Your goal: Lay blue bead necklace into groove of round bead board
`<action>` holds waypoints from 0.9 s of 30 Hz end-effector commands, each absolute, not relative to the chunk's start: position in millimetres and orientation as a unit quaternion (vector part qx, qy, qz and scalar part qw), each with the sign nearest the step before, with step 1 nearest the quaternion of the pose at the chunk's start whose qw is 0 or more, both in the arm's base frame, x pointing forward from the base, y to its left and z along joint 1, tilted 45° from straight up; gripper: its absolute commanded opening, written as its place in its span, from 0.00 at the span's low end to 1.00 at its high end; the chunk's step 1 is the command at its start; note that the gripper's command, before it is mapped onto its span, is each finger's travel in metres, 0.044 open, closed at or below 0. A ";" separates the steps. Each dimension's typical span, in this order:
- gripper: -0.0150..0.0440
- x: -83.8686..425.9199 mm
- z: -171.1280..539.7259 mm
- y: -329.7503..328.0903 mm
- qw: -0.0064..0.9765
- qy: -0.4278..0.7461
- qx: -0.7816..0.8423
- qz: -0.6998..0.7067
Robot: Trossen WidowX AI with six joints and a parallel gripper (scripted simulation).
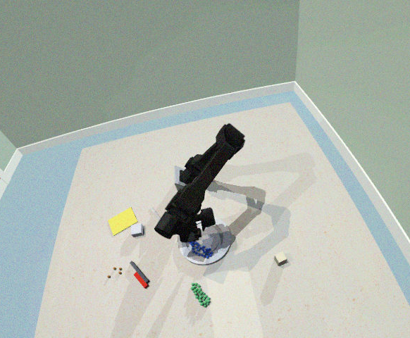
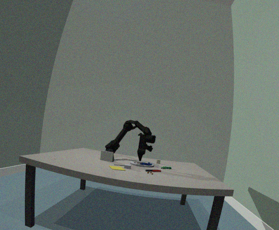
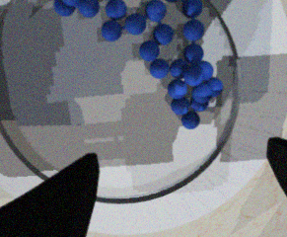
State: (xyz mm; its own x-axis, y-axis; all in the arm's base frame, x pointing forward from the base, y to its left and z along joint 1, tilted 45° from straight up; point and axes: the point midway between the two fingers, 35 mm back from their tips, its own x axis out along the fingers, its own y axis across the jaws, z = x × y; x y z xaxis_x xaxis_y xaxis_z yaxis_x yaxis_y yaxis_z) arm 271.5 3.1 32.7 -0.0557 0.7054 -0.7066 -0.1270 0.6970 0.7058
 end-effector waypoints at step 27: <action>0.46 279.2 15.4 10.8 0.664 0.635 0.188 0.347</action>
State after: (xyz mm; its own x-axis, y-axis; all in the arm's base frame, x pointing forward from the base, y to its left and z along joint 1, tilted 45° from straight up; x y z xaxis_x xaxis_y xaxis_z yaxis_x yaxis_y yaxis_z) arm 281.9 5.9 18.8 -0.0407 0.6932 -0.7196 -0.2308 0.6942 0.6818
